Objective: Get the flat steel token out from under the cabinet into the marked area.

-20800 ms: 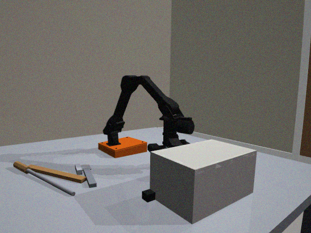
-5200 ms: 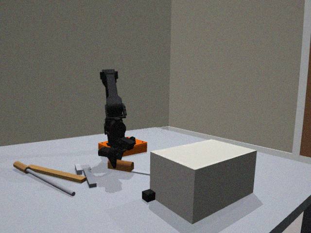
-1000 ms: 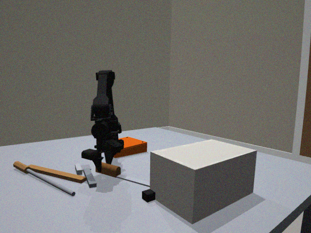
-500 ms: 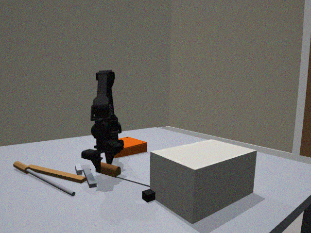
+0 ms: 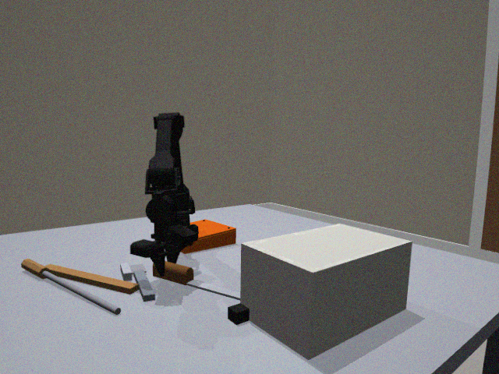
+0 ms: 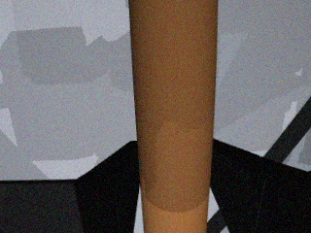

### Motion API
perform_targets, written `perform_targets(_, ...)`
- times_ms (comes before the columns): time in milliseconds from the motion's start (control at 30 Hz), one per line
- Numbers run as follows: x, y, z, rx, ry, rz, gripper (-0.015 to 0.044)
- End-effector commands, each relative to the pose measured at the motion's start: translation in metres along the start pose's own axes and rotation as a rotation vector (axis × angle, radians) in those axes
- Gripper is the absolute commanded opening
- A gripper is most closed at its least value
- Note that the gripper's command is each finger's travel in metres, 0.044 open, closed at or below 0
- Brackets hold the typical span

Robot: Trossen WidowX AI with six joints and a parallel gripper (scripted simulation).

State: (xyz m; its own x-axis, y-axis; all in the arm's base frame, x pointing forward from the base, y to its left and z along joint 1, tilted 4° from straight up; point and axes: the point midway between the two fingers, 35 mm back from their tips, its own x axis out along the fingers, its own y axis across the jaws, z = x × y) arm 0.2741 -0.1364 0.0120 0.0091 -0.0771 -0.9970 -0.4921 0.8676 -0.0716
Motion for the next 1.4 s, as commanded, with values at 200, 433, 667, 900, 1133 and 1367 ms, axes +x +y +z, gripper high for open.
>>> perform_targets(200,0.000,-0.001,0.000,0.001,-0.001,-0.002,0.0000)
perform_targets(433,0.000,-0.001,0.008,0.015,0.000,-0.001,0.0000)
perform_targets(667,0.000,-0.001,0.019,0.029,0.001,0.000,0.0000)
perform_targets(900,0.000,-0.002,0.031,0.036,0.001,0.001,0.0000)
perform_targets(1133,0.000,-0.002,0.041,0.039,0.001,0.001,0.0000)
perform_targets(1367,0.000,-0.003,0.051,0.041,0.000,0.001,0.0000)
